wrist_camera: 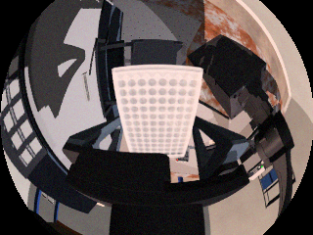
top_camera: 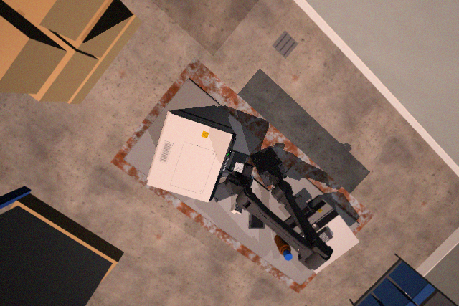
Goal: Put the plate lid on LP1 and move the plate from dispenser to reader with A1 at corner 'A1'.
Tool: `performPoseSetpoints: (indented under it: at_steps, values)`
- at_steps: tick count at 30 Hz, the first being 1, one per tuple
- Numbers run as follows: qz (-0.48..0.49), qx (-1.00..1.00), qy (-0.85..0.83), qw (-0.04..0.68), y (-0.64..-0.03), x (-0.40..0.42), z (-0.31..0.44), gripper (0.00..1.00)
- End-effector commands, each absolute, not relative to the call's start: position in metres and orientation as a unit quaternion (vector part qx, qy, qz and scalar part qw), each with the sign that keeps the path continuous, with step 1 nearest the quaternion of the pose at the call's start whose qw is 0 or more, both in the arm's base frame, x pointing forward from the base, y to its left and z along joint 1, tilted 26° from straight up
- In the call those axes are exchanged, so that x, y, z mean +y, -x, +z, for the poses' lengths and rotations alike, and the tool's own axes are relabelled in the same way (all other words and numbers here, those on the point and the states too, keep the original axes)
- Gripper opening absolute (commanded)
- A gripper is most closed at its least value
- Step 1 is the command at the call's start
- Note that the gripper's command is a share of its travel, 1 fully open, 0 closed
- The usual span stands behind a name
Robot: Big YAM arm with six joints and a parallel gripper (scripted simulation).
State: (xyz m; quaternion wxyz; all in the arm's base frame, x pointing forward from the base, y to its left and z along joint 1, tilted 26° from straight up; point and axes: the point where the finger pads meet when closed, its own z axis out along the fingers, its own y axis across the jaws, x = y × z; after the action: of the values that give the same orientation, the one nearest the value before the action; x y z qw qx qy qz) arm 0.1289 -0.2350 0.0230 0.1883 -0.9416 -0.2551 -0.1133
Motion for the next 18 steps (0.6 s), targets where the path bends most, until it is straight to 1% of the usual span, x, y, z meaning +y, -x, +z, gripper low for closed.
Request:
performPoseSetpoints:
  at_steps: [1,12,18]
  values:
    - [-0.122,-0.248,0.946,0.168,-0.131,-0.261,0.034,0.86]
    - [-0.128,-0.221,0.951,0.173,-0.102,-0.275,0.026,0.86]
    - [-0.129,-0.235,0.949,0.164,-0.117,-0.277,0.031,0.86]
